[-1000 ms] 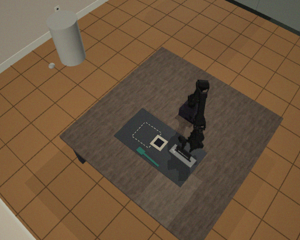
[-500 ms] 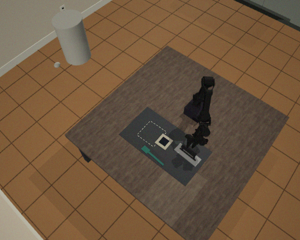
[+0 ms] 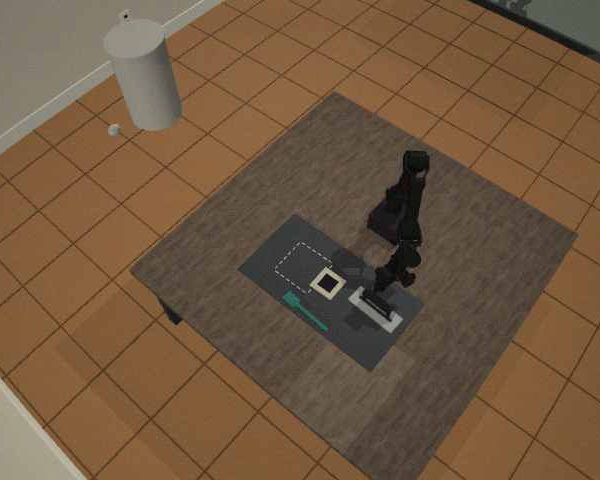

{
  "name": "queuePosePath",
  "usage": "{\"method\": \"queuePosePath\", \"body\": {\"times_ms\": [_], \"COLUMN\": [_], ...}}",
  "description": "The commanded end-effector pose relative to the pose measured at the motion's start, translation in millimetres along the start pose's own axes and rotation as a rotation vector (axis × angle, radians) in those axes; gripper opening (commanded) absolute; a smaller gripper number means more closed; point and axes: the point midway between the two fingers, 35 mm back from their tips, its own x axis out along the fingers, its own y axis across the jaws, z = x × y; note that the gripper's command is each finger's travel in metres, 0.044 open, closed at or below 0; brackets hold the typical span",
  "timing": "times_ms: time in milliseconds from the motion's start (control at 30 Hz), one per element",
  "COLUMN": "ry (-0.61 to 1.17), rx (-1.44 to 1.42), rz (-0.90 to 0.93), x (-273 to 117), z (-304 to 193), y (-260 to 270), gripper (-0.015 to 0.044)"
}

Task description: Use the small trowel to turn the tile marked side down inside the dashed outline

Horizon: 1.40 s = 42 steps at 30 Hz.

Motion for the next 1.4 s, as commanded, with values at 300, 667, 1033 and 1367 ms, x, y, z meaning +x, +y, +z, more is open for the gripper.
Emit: {"method": "queuePosePath", "body": {"times_ms": [300,667,1033,1367], "ry": [0.003,0.003,0.003,0.003], "rx": [-0.008,-0.008,-0.008,-0.009], "rz": [-0.001,0.001,0.002,0.003], "x": [17.7,34.9,52.5,59.7], "z": [0.5,0.4,-0.8,-1.5], "y": [-1.4,-1.5,-0.7,-0.2], "gripper": [0.03,0.03,0.03,0.0195]}}
